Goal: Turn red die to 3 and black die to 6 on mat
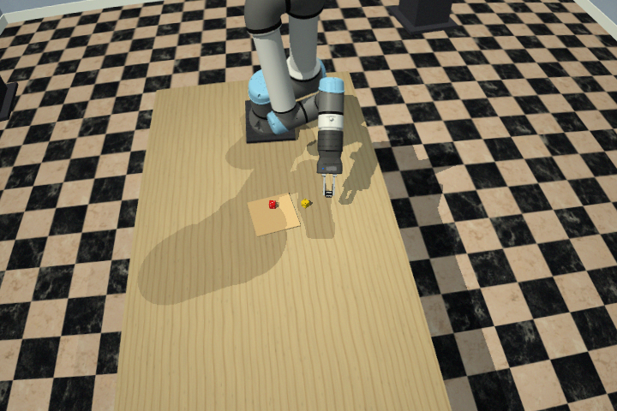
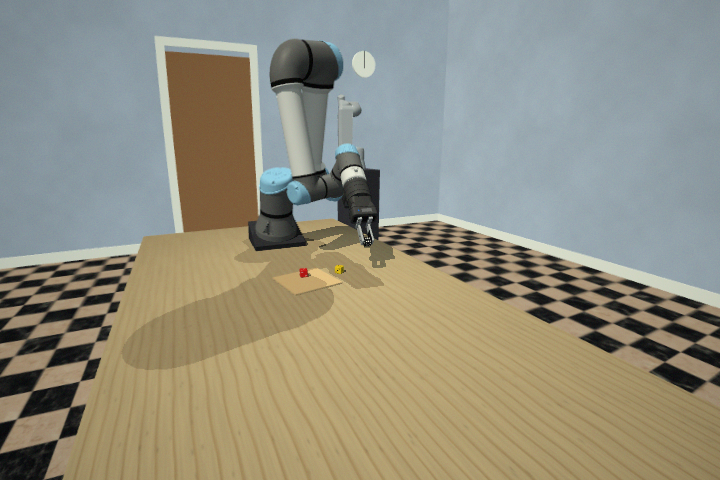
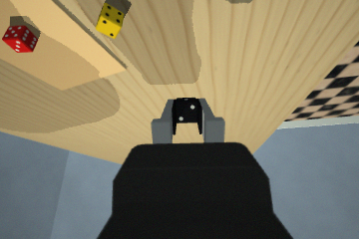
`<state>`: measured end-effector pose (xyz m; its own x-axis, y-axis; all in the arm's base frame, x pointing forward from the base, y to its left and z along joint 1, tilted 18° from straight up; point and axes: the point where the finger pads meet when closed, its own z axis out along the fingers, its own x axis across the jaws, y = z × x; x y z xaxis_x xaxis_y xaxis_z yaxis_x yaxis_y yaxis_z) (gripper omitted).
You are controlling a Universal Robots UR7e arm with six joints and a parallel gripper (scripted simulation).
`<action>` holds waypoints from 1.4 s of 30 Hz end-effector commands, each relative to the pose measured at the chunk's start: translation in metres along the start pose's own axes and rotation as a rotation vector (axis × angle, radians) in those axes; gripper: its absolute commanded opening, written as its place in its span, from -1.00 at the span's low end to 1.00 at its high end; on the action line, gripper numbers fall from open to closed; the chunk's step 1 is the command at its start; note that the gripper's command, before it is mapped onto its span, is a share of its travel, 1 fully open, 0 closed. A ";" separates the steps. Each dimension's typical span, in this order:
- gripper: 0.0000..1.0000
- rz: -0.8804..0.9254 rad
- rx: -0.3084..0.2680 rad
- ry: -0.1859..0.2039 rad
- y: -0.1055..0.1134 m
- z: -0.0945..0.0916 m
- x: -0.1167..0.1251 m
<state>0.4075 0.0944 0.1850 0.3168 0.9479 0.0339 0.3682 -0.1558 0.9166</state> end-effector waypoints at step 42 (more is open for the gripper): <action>-0.19 0.006 -0.230 -0.001 -0.001 -0.005 -0.002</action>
<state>0.4014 0.0931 0.1868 0.3211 0.9463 0.0389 0.1594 -0.0945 0.9827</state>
